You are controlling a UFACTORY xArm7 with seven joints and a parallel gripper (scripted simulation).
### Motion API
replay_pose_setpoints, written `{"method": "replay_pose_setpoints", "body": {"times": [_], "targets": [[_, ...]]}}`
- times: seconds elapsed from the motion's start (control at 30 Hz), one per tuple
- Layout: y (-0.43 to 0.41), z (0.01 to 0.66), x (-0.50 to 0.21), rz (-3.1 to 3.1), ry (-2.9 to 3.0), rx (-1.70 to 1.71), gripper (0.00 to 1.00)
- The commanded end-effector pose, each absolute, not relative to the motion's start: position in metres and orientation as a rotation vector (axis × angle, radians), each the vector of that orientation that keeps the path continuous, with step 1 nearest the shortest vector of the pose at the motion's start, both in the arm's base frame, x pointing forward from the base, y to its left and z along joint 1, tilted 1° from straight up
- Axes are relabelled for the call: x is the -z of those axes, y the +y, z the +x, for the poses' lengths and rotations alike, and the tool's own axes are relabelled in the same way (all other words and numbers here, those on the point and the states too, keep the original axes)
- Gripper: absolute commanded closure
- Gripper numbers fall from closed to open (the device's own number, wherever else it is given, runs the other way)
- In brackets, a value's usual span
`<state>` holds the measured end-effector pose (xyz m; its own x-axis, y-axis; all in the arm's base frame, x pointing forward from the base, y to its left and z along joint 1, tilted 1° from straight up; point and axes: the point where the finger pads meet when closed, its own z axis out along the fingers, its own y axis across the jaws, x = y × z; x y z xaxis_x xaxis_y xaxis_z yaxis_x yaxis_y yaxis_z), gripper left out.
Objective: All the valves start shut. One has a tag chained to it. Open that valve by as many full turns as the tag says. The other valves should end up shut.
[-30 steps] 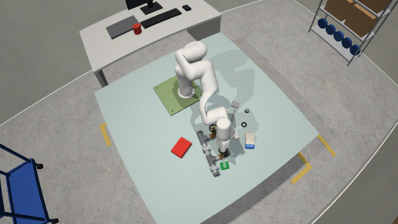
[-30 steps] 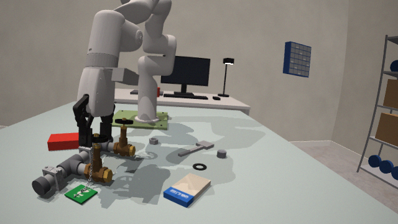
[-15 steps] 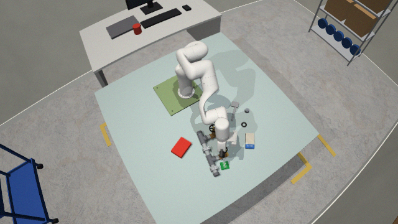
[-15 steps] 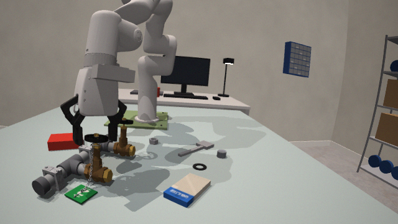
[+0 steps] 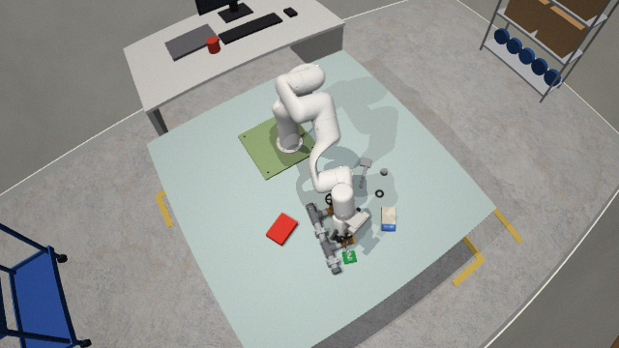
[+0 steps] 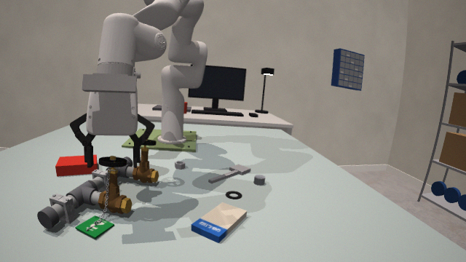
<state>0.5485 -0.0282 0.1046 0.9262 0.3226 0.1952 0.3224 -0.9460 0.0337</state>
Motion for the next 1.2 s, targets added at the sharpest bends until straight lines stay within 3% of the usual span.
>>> {"method": "replay_pose_setpoints", "body": {"times": [0.0,0.57,1.17], "targets": [[-0.0282,0.5499,-0.1067,3.132,0.080,-0.321,0.00],[-0.0283,0.5499,-0.1066,3.069,-0.977,-0.334,0.00],[-0.0283,0.5499,-0.1066,2.577,-1.967,-0.273,0.00]]}}
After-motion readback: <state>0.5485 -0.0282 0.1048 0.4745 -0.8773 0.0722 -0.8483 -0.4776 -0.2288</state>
